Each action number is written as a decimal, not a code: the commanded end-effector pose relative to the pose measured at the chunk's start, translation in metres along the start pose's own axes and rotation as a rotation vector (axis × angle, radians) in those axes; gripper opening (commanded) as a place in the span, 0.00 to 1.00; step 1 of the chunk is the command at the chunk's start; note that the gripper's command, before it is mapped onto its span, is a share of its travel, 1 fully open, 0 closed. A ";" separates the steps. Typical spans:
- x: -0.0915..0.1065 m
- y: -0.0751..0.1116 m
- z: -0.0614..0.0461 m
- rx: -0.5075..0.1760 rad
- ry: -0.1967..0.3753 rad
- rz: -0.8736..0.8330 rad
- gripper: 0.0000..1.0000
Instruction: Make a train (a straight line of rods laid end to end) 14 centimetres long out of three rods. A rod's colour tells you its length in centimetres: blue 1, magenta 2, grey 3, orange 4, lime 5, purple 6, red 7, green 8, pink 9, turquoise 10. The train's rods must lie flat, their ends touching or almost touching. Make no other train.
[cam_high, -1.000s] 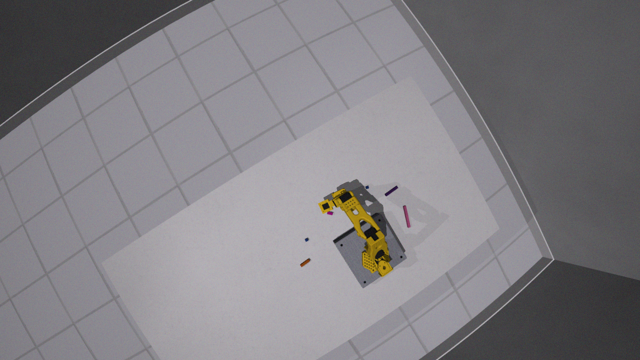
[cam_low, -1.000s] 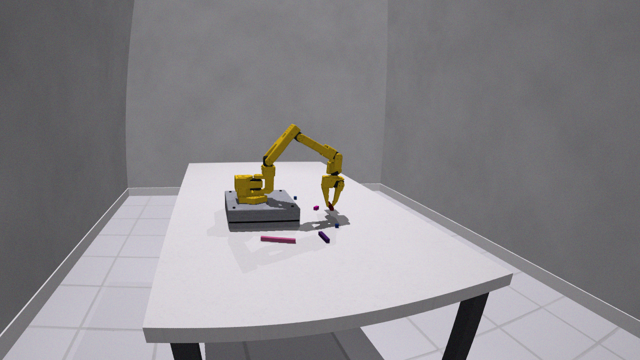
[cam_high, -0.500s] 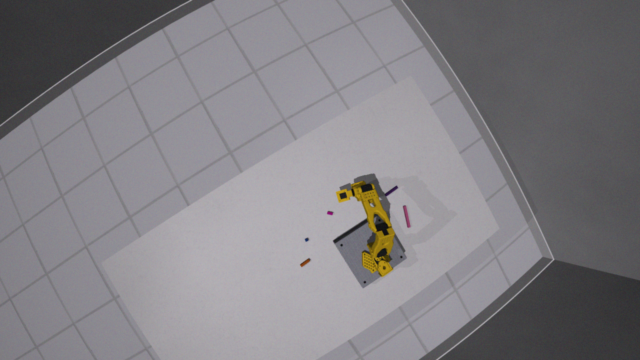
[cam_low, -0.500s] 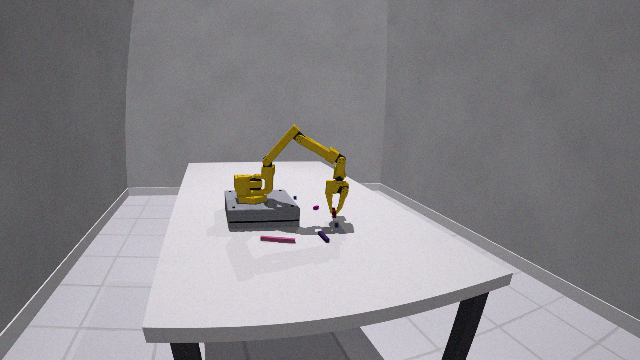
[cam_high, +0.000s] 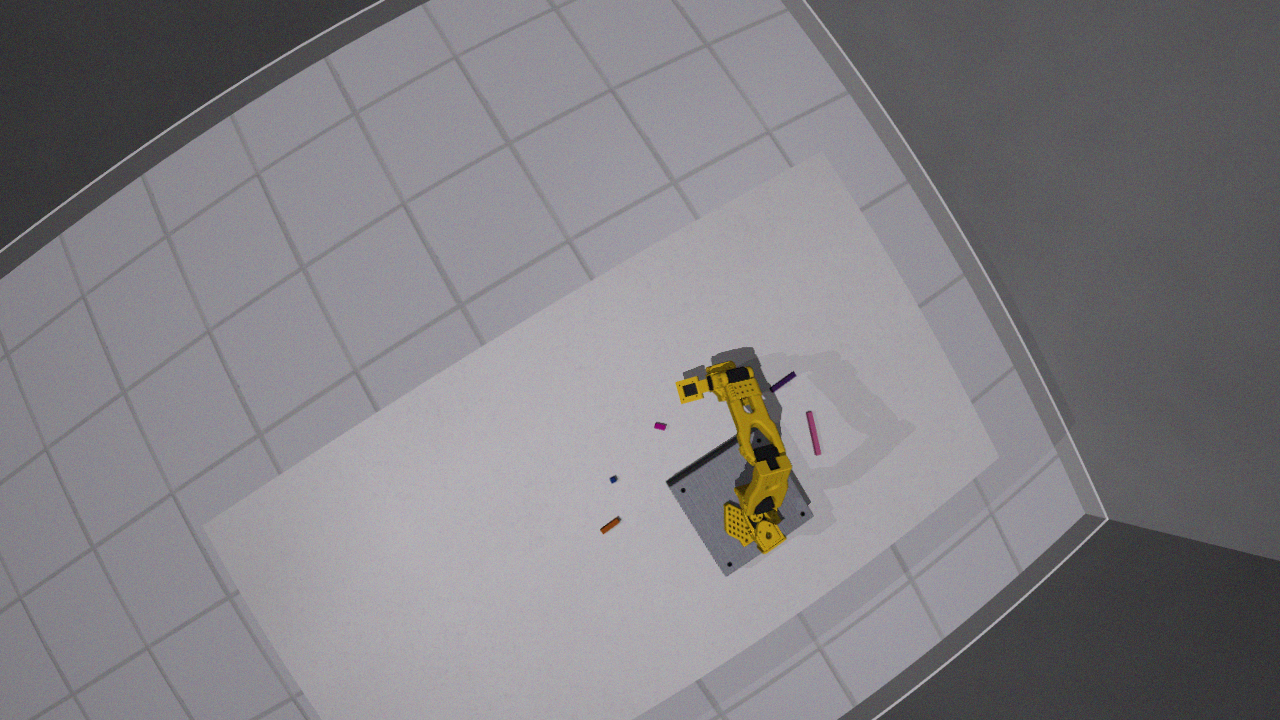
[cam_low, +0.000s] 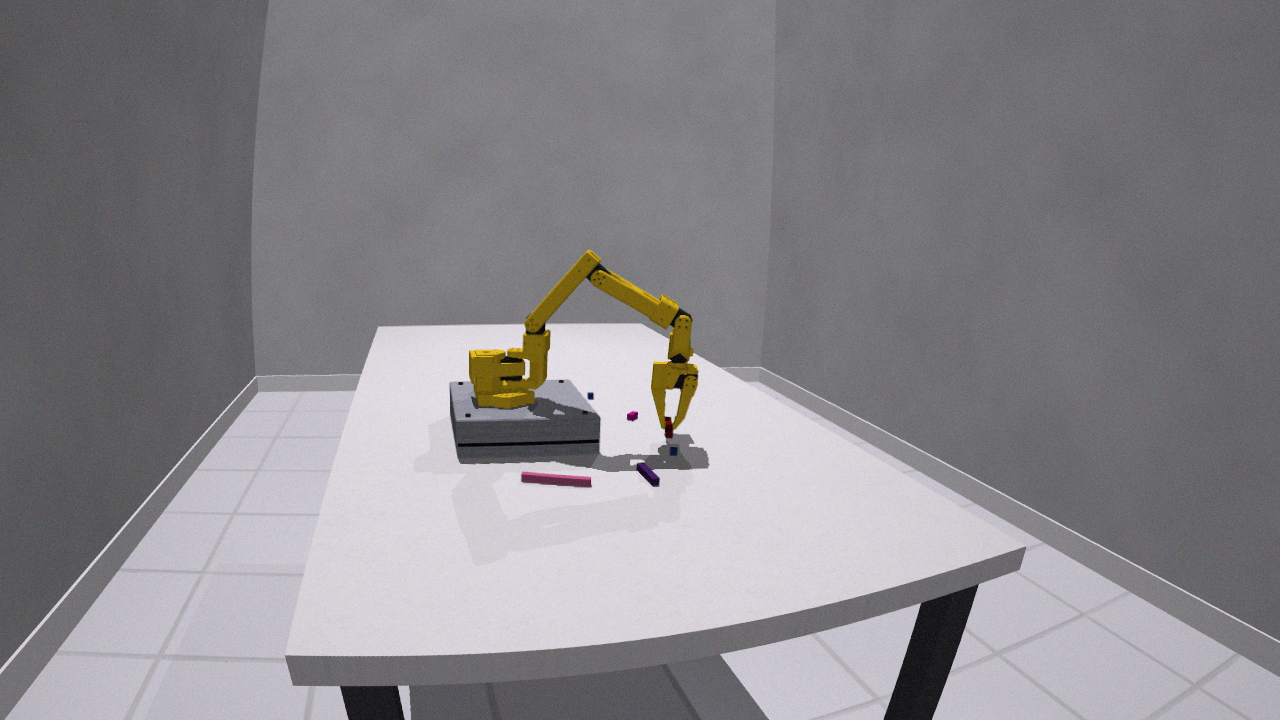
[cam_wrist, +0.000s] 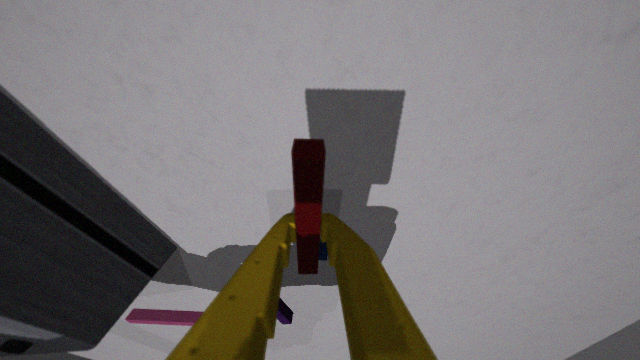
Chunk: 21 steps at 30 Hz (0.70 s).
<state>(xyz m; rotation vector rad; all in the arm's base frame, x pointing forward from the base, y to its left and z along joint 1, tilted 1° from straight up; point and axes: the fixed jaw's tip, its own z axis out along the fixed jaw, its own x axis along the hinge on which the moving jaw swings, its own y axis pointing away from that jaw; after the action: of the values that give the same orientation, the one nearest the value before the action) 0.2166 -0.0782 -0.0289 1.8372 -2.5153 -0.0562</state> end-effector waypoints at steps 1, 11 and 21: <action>0.002 -0.002 -0.003 0.017 -0.001 0.002 0.00; 0.002 -0.002 -0.003 0.017 -0.001 0.002 0.00; 0.007 -0.008 -0.011 0.059 0.001 0.007 0.00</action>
<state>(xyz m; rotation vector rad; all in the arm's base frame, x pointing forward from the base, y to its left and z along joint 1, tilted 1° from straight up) 0.2187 -0.0841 -0.0233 1.8407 -2.5329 -0.0210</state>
